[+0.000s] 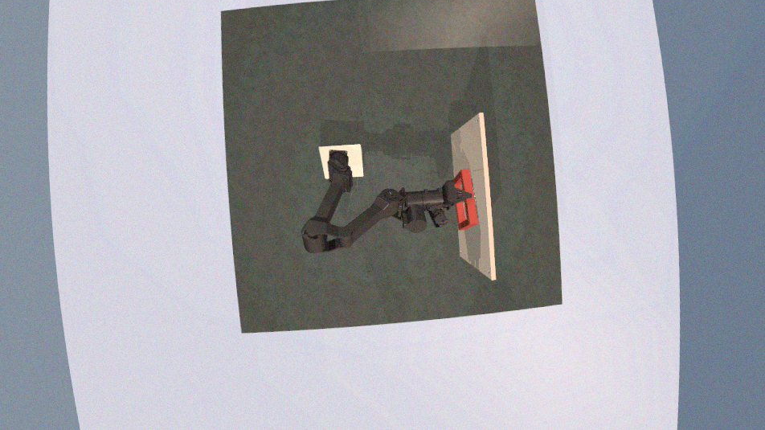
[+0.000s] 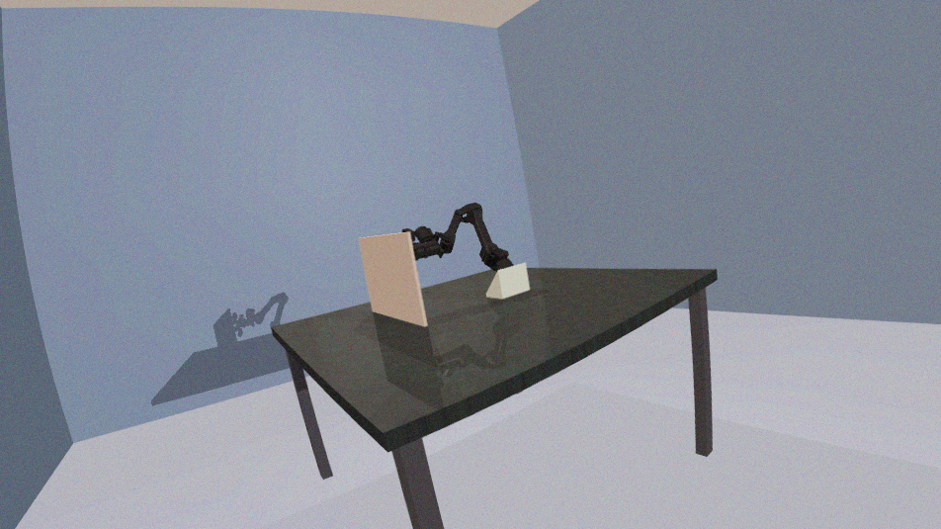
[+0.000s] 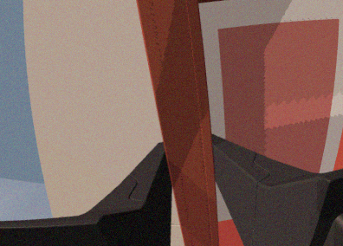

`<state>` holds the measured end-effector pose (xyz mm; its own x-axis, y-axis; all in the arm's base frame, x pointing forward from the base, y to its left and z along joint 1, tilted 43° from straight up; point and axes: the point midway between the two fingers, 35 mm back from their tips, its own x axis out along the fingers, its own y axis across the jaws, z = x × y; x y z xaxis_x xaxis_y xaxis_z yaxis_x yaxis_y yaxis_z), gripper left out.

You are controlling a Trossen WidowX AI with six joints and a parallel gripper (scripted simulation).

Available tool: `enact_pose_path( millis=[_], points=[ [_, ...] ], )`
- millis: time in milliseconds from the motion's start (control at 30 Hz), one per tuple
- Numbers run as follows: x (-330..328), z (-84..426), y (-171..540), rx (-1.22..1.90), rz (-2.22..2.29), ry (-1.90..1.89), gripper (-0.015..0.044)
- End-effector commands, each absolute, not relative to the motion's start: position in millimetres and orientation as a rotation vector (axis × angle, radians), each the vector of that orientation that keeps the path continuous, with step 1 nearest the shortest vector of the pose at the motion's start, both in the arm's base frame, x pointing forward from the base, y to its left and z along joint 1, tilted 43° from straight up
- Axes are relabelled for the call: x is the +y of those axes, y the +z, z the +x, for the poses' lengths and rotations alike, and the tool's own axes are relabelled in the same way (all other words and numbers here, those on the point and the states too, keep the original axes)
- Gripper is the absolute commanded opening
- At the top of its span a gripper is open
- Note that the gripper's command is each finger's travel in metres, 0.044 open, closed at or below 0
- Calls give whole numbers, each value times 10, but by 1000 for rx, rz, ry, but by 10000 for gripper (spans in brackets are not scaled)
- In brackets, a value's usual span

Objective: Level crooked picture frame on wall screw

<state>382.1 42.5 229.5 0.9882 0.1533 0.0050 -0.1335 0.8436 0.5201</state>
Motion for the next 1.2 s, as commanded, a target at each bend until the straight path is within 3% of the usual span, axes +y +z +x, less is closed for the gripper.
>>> enact_pose_path(
  millis=[0, 1167],
  points=[
    [429, 3820, 2295, 36, 544, 162, 0],
    [415, 3823, 2288, 45, 635, 156, 0]
  ],
)
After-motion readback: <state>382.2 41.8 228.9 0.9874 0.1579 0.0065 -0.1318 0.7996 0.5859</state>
